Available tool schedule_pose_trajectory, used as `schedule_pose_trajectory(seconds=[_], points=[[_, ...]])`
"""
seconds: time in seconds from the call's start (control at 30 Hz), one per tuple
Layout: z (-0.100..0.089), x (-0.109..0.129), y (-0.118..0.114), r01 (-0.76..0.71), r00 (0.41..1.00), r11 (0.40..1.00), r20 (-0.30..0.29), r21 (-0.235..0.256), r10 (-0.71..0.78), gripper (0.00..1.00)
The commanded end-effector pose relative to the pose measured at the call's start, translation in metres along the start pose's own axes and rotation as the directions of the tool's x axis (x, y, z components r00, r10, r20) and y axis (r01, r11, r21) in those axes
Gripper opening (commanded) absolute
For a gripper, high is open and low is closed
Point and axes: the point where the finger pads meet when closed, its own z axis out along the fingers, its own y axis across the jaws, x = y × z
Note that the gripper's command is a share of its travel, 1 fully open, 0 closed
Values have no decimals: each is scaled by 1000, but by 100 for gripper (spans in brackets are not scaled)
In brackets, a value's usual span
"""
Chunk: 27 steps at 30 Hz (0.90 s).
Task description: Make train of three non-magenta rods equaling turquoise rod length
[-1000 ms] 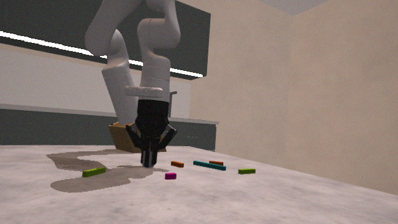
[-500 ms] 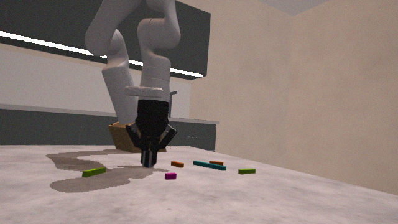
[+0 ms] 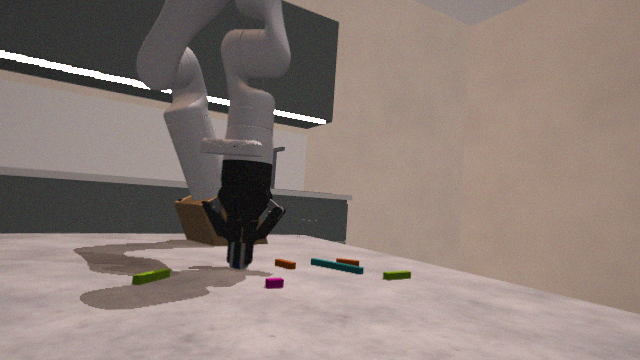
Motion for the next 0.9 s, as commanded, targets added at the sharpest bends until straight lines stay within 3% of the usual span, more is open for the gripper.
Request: schedule_pose_trajectory(seconds=[0.0,0.47,0.87], points=[[-4,0,-2,6,1000,1000,0,5,-6,5],[-28,0,-2,7,1000,1000,0,4,-7,5],[-66,1,-3,7,1000,1000,-1,5,-7,5]])
